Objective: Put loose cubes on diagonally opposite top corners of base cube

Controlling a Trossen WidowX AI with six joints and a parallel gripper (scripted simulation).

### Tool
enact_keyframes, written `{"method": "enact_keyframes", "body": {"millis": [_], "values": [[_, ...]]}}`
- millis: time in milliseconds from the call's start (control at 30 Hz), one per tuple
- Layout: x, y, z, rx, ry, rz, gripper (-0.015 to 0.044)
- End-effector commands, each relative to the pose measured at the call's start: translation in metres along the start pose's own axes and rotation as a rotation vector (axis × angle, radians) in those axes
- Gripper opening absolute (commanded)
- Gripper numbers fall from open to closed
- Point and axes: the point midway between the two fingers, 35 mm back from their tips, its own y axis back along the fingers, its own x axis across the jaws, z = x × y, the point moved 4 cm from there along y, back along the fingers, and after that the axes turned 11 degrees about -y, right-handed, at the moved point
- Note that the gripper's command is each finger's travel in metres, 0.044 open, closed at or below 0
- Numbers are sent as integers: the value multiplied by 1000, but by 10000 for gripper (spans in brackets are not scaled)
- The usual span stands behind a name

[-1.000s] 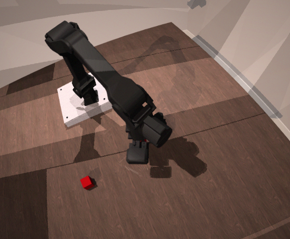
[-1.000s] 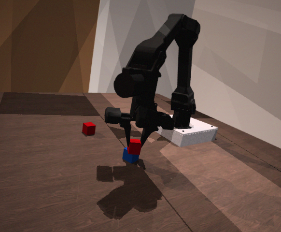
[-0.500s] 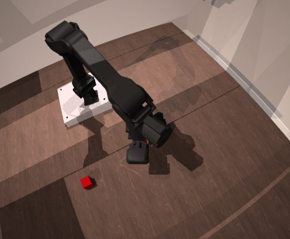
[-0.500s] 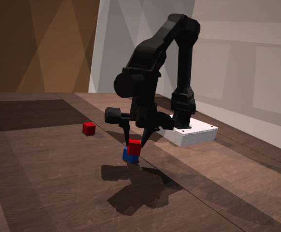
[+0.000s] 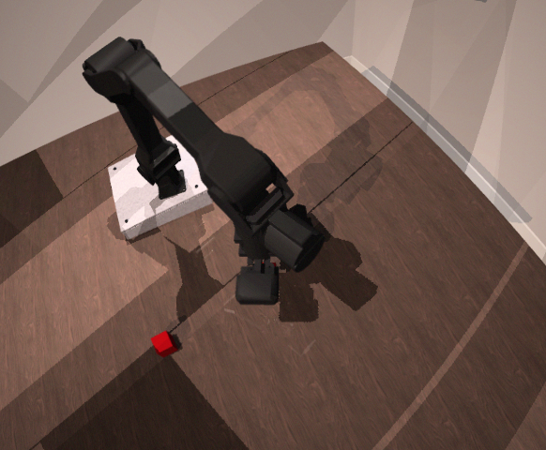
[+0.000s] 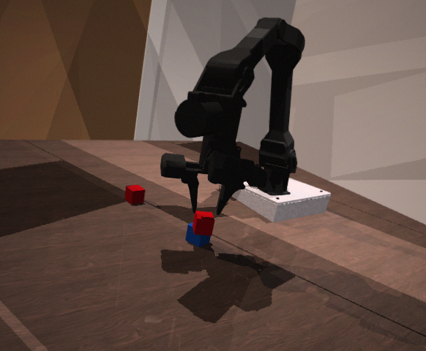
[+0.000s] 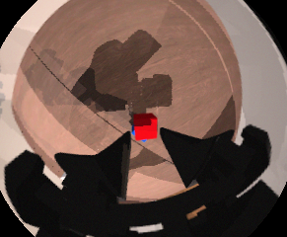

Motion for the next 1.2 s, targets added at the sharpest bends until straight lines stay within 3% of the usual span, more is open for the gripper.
{"method": "enact_keyframes", "body": {"millis": [0,233,300,1167], "values": [[-1,8,1,-7,-5,-4,205],[-1,13,1,-7,-5,-4,205],[-4,12,-1,-4,-49,-2,258],[-136,46,-110,-14,-1963,-10,265]]}}
